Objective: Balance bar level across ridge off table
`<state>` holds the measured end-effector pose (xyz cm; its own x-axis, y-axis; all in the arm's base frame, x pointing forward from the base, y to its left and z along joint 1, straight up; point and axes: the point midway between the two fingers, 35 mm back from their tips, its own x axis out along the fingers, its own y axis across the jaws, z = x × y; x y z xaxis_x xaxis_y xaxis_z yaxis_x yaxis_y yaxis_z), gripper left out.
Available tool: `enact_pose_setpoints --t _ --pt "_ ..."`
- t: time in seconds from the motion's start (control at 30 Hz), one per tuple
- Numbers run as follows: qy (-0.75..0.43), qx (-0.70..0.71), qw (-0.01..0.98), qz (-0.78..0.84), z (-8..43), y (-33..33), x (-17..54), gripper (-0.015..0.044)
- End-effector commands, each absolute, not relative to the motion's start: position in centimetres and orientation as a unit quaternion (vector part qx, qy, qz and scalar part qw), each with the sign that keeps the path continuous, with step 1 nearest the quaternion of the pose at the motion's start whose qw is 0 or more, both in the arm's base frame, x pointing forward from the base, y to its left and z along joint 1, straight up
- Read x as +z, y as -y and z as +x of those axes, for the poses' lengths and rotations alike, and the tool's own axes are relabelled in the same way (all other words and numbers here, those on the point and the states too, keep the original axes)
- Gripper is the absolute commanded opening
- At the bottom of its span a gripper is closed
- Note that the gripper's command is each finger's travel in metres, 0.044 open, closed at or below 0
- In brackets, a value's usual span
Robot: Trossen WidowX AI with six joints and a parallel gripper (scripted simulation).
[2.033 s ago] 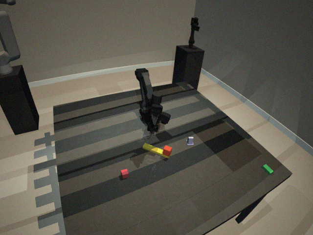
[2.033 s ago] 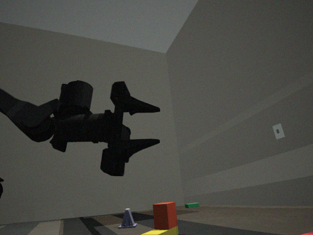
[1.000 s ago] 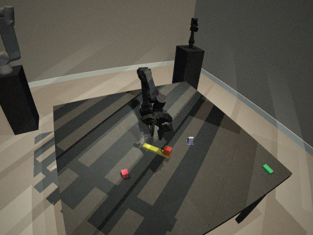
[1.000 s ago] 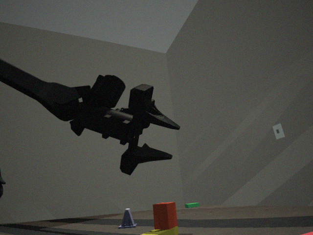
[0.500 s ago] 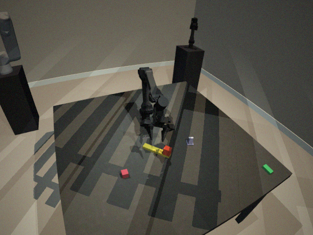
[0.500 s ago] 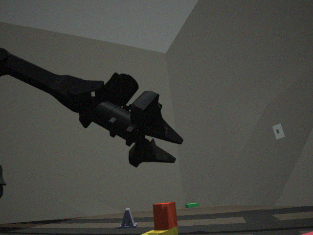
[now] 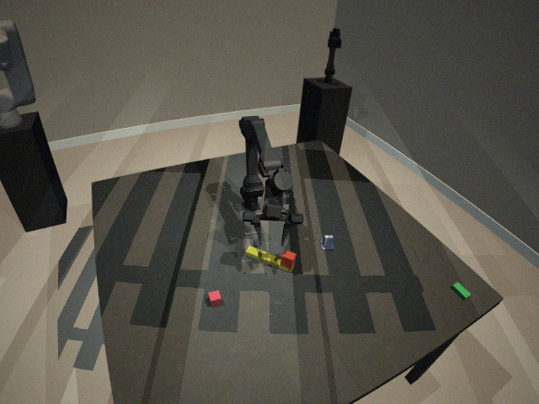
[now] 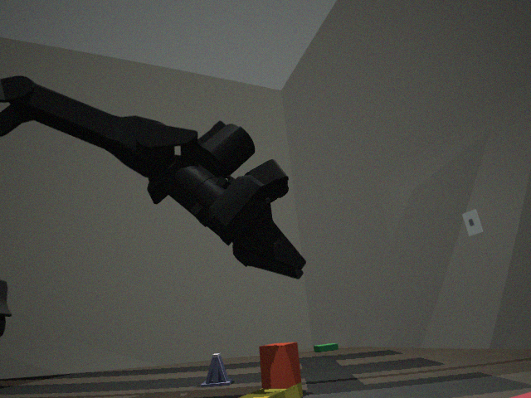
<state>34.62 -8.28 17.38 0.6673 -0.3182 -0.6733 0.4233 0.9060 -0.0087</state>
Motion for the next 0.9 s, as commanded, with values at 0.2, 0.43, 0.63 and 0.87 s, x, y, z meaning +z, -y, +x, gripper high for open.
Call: enact_pose_setpoints --t 0.2,0.43,0.63,0.87 --pt "-0.372 -0.25 0.869 0.209 34.6 8.1 16.9 0.0315" --pt "-0.381 -0.29 0.826 0.298 34.4 7.9 16.6 0.0315" --pt "-0.384 -0.328 0.78 0.37 34.2 7.8 16.3 0.0315" --pt "-0.382 -0.376 0.717 0.446 33.9 7.6 16.1 0.0315"
